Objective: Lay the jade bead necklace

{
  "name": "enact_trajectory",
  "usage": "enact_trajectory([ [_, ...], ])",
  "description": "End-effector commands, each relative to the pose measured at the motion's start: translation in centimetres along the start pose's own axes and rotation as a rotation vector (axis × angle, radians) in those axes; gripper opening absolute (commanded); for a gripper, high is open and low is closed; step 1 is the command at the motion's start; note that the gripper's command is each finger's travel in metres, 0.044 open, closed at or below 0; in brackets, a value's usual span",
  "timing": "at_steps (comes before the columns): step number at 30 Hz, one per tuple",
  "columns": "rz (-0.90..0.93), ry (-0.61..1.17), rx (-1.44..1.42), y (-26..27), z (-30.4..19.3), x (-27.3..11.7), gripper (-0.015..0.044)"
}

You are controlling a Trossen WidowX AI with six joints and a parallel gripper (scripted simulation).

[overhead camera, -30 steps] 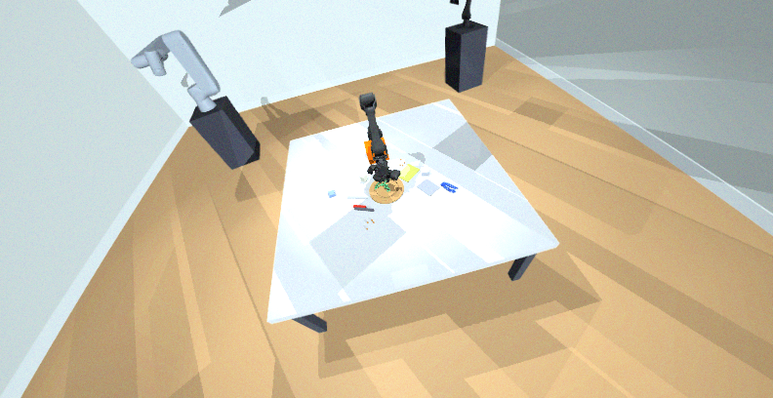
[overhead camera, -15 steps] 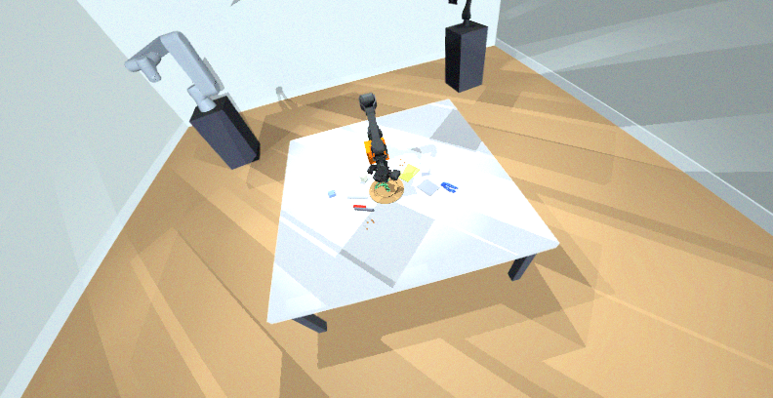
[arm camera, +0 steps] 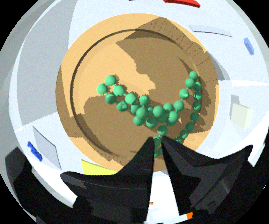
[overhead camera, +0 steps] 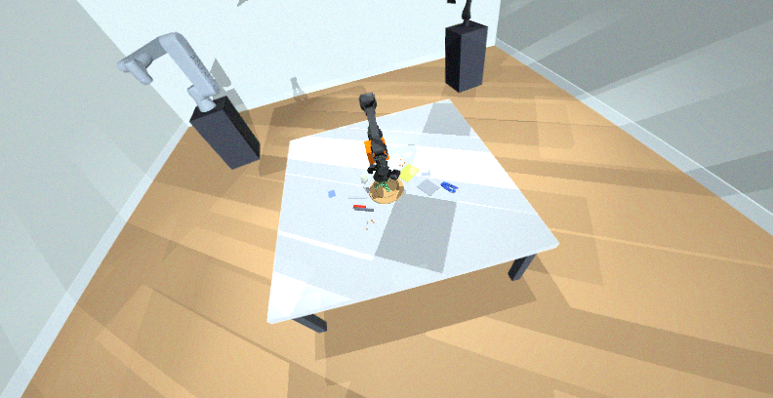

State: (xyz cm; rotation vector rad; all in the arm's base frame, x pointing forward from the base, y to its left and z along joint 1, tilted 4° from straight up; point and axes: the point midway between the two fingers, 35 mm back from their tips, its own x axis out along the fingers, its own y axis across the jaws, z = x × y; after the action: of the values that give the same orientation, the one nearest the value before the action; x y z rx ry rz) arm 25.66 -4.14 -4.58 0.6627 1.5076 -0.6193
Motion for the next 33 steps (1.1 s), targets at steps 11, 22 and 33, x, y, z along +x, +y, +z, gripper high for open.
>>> enact_trajectory([
  [11, 0.001, 0.010, 0.005, 1.5, -1.5, -0.5, 0.0000],
  [22, 0.001, 0.011, 0.005, 2.6, -2.4, -0.3, 0.0000],
  [33, 0.010, -0.003, -0.001, 2.9, -2.1, 0.0, 0.0105],
])
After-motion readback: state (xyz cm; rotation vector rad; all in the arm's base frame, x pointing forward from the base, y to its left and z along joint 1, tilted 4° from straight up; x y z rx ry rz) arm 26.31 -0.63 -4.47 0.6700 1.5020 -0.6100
